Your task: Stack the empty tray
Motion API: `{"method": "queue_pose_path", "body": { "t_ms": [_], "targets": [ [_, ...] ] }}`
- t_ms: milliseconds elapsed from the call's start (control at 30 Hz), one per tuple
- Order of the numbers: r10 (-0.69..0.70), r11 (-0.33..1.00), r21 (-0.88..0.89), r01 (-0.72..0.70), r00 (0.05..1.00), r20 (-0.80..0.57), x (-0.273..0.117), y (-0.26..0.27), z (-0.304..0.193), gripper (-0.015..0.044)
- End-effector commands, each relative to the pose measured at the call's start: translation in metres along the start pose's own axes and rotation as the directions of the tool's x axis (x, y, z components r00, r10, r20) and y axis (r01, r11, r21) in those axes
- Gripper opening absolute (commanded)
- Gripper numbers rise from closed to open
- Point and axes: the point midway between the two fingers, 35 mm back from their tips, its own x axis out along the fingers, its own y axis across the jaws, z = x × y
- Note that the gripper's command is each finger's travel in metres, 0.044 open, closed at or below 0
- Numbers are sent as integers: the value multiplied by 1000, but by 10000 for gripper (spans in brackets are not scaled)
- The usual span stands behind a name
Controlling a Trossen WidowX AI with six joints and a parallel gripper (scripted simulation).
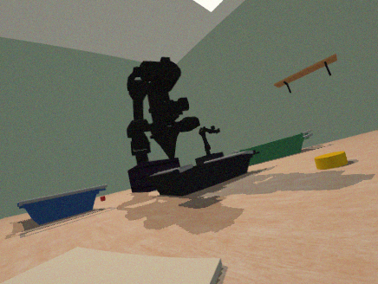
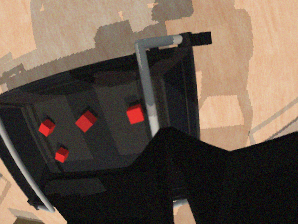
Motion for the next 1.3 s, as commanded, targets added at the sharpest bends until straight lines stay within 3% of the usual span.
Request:
{"method": "queue_pose_path", "body": {
  "t_ms": [0,133,400,700,833,867,1033,1133,1267],
  "targets": [
    [0,1000,0,0,1000,0,0,0,0,0],
    [0,1000,0,0,1000,0,0,0,0,0],
    [0,1000,0,0,1000,0,-7,0,2,210],
    [0,1000,0,0,1000,0,-115,0,4,440],
    [0,1000,0,0,1000,0,-150,1,-4,440],
    [1,1000,11,-1,1000,-2,-113,-1,4,440],
    [7,969,248,-8,1000,3,-104,-34,-8,440],
    [1,845,535,-4,1000,6,-93,-79,-30,440],
    [-8,574,819,-1,1000,6,-80,-129,-65,440]
  ]
}}
